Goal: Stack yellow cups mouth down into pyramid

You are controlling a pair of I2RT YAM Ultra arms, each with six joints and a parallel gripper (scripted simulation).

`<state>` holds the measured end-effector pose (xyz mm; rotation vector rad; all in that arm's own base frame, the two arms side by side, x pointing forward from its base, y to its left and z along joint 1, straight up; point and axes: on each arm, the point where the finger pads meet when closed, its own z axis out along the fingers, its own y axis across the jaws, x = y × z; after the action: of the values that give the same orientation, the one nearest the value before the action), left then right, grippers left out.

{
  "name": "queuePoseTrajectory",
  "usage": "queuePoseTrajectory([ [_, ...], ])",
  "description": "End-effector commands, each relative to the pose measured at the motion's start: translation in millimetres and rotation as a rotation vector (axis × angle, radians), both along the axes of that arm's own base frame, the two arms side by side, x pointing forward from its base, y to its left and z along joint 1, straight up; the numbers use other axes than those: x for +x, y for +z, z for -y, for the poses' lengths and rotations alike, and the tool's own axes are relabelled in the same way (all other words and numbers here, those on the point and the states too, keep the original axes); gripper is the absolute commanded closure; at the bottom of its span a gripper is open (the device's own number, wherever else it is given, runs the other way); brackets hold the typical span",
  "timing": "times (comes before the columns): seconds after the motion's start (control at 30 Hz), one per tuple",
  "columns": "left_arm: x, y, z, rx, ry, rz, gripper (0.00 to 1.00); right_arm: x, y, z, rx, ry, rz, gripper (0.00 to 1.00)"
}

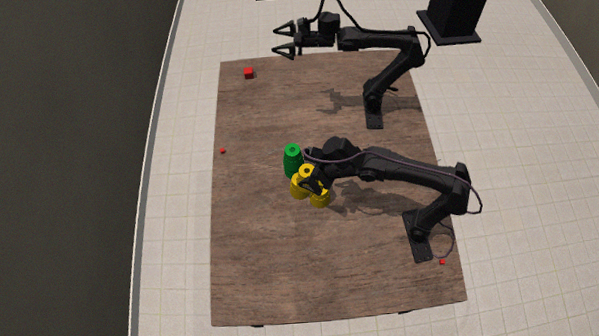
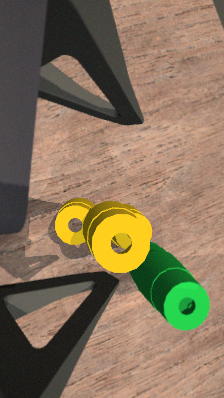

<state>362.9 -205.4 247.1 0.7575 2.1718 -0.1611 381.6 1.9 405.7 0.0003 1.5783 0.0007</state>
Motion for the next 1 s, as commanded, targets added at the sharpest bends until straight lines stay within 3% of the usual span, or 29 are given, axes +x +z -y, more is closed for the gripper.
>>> queuePoseTrajectory([
  [0.0,12,60,-37,-0.119,0.113,0.215,0.00,-1,6,1,-0.001,0.000,0.020,0.00],
  [0.1,13,71,-45,-0.152,0.133,0.259,0.00,-1,6,1,-0.001,0.000,0.020,0.00],
  [0.5,14,156,-170,-0.350,0.435,0.627,0.00,-1,6,1,-0.001,0.000,0.020,0.00],
  [0.73,17,170,-201,-0.371,0.513,0.692,0.00,-1,6,1,-0.001,0.000,0.020,0.00],
  [0.97,20,161,-207,-0.349,0.529,0.669,0.00,-1,6,1,-0.001,0.000,0.020,0.00],
])
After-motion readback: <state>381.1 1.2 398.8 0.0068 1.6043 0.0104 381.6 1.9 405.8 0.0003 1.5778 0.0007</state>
